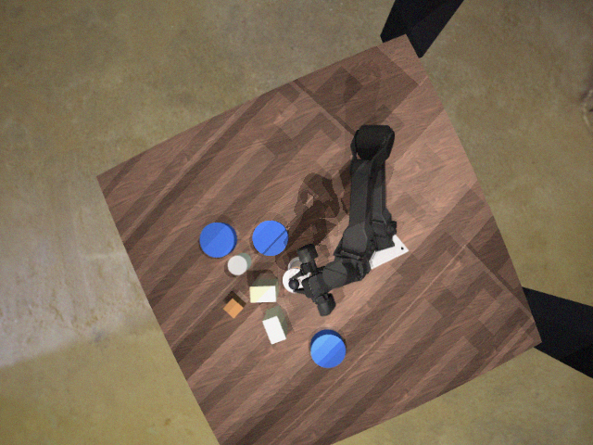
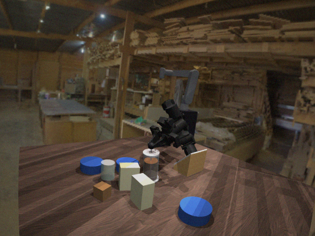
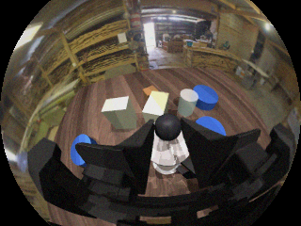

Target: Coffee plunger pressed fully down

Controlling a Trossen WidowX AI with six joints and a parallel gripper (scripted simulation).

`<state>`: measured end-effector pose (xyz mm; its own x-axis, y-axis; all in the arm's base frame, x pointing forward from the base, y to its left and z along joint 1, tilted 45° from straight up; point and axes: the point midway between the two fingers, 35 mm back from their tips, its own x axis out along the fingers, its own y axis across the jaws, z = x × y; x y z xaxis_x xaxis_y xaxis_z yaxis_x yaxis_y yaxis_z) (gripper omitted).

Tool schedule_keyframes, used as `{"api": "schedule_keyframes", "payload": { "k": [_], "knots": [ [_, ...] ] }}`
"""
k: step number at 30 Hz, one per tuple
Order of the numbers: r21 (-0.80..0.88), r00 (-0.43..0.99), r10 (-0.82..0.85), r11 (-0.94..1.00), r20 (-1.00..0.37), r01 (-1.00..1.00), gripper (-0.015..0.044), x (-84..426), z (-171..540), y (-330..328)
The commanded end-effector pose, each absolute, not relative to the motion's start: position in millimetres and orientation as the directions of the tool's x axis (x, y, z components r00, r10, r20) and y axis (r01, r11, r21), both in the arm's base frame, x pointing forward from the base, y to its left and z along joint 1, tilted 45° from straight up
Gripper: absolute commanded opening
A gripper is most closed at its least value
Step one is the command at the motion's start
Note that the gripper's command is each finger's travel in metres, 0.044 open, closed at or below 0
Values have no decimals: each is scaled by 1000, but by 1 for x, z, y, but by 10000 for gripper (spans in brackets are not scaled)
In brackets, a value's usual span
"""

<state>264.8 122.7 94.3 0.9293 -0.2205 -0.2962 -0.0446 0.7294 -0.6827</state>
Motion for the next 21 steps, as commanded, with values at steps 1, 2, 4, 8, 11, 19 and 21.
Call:
{"api": "schedule_keyframes", "payload": {
  "k": [1, 2, 4, 8, 11, 19, 21],
  "knots": [
    [-696, 925, -234, 717, -299, -43, 128, 265, 91, 120],
    [-696, 925, -234, 717, -299, -43, 128, 265, 91, 120],
    [-696, 925, -234, 717, -299, -43, 128, 265, 92, 121],
    [-696, 925, -234, 717, -299, -43, 128, 266, 91, 121],
    [-685, 929, -222, 727, -295, -44, 128, 265, 94, 123],
    [-685, 929, -222, 727, -295, -44, 155, 265, 94, 123],
    [-685, 929, -222, 727, -295, -44, 207, 265, 94, 123]
  ]
}}
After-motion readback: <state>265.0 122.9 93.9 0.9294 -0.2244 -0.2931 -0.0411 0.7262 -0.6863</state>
